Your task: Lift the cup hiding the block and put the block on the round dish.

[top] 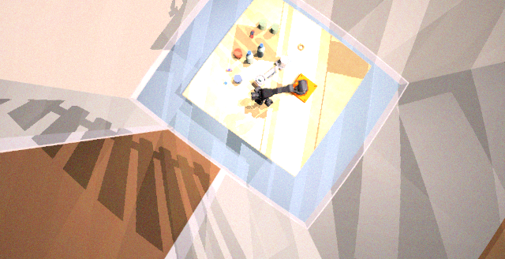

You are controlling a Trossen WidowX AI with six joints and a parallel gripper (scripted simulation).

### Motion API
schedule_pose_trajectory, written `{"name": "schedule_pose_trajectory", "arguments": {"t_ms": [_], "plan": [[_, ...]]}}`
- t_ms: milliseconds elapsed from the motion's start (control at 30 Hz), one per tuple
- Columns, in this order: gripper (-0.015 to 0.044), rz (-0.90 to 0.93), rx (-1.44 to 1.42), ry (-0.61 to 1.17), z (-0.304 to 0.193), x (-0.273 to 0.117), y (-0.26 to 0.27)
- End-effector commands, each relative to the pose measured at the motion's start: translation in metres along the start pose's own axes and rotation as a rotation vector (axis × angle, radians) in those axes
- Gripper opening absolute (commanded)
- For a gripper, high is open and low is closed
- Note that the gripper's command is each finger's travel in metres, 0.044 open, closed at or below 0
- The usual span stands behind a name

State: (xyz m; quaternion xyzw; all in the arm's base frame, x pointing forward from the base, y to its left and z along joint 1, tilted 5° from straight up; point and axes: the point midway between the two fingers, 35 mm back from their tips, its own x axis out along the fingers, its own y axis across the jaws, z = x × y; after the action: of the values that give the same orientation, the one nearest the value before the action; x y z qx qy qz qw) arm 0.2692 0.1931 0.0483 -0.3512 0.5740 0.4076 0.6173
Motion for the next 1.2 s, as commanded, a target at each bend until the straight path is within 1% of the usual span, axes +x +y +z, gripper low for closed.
{"name": "schedule_pose_trajectory", "arguments": {"t_ms": [0, 267, 333, 433, 633, 767, 867, 1000, 1167], "plan": [[0.0184, -0.001, 0.000, -0.001, 0.000, -0.001, 0.000], [0.0394, -0.001, 0.000, -0.001, 0.000, -0.001, 0.000], [0.0440, 0.001, 0.001, 0.001, 0.001, -0.012, 0.000], [0.0440, 0.007, 0.004, 0.009, -0.001, -0.049, 0.000], [0.0440, 0.007, 0.005, 0.010, -0.001, -0.051, 0.001], [0.0335, 0.011, 0.077, -0.025, -0.004, -0.059, -0.011], [0.0260, 0.007, 0.061, -0.024, -0.008, -0.063, -0.023], [0.0260, 0.003, 0.027, -0.018, -0.015, -0.069, -0.039], [0.0260, -0.006, -0.111, 0.007, -0.056, -0.093, -0.102]]}}
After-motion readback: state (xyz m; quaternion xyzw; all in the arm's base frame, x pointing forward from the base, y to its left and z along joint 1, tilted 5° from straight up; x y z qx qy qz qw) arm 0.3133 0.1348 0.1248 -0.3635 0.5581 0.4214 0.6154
